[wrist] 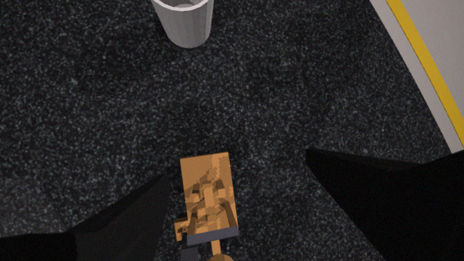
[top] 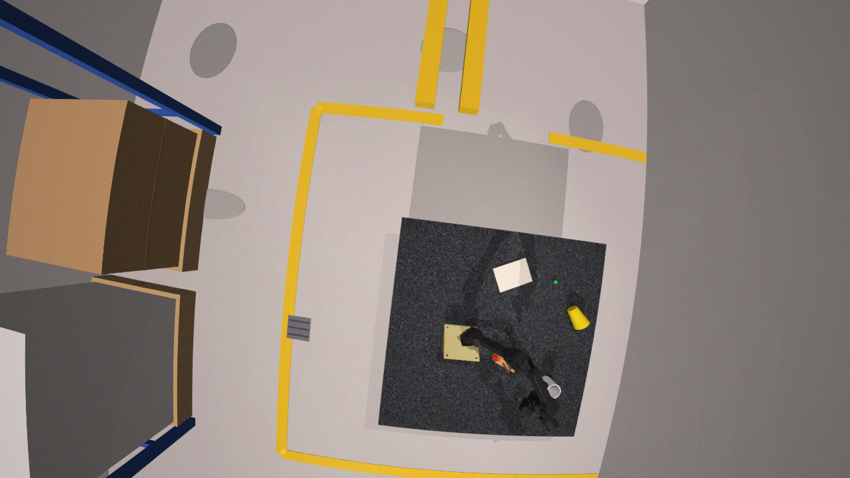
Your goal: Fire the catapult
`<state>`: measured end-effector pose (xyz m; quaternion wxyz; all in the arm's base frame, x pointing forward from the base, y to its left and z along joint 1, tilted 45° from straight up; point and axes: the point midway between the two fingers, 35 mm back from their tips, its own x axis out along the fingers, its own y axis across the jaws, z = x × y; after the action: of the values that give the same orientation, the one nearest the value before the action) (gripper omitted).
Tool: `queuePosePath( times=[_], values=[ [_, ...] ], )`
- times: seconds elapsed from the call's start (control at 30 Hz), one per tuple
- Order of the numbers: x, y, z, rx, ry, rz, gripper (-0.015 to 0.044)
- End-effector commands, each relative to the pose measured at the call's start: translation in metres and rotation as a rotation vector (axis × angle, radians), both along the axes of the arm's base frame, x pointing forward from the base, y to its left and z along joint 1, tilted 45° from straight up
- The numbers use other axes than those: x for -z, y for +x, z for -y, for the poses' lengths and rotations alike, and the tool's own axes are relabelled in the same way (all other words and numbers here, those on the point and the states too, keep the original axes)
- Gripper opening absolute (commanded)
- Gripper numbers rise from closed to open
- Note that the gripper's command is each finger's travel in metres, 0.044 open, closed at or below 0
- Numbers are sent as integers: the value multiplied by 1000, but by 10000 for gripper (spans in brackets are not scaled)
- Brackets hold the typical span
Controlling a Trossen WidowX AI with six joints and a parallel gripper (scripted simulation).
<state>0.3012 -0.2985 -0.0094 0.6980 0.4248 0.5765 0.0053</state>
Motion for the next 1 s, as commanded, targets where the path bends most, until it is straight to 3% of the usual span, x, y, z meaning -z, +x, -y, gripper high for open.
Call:
queuePosePath(
  times=[0.0, 0.37, 0.97],
  values=[
    [-4, 36, 33, 68, -57, 126, 440],
    [-23, 105, 85, 163, -138, 396, 440],
    [-24, 107, 86, 165, -139, 400, 440]
  ],
)
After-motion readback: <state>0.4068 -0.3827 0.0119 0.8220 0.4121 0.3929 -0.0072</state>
